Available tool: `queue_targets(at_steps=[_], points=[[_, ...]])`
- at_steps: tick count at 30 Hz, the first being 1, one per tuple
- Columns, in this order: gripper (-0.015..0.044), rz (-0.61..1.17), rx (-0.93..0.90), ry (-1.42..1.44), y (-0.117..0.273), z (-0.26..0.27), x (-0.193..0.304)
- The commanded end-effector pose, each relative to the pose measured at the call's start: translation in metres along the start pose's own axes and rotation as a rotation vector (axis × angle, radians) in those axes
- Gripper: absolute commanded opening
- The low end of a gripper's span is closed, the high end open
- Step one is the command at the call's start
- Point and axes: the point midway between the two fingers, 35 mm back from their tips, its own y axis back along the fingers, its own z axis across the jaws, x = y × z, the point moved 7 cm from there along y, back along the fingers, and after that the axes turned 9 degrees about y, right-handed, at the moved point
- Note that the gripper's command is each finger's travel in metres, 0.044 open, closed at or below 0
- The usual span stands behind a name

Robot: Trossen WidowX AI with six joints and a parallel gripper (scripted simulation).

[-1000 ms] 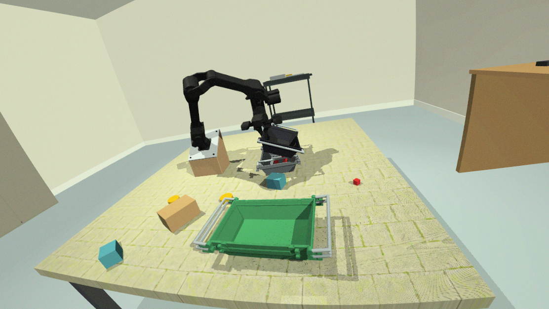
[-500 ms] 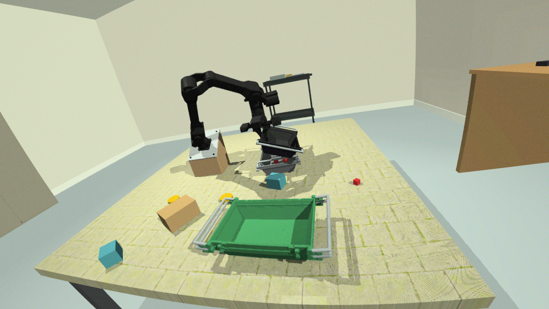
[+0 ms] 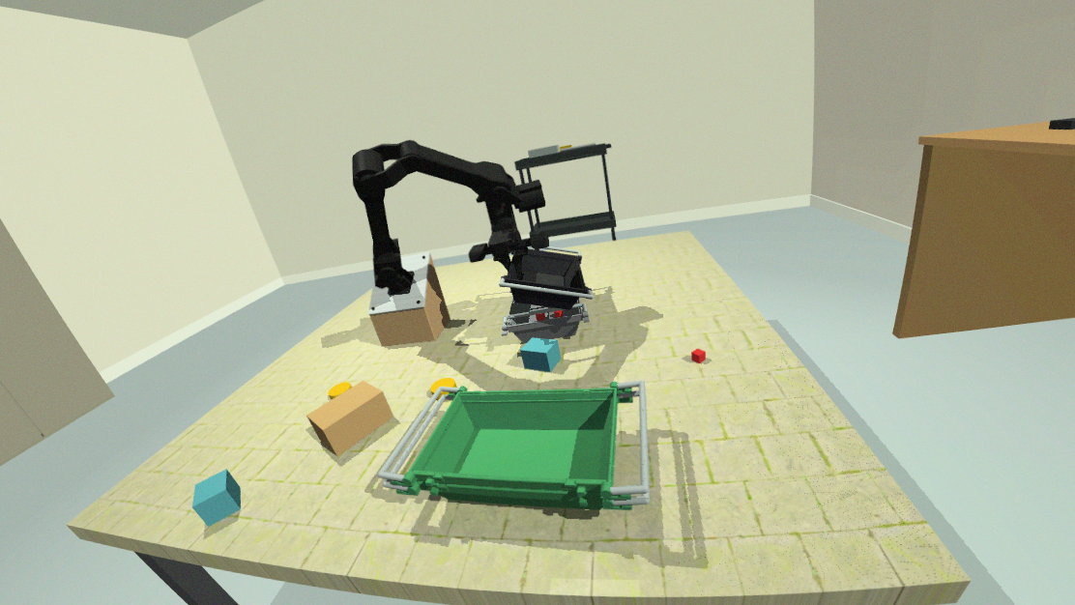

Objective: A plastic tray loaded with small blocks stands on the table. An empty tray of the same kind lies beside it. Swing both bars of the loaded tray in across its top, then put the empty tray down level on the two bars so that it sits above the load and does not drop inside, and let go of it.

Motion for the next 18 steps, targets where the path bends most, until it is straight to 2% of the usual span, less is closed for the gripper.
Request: queue_targets(at_steps=[1,18], points=[[0.0000,0.002,0.015,0.004,-0.0065,-0.0050,0.0005],[0.0000,0.002,0.015,0.004,-0.0102,-0.0070,0.0010]])
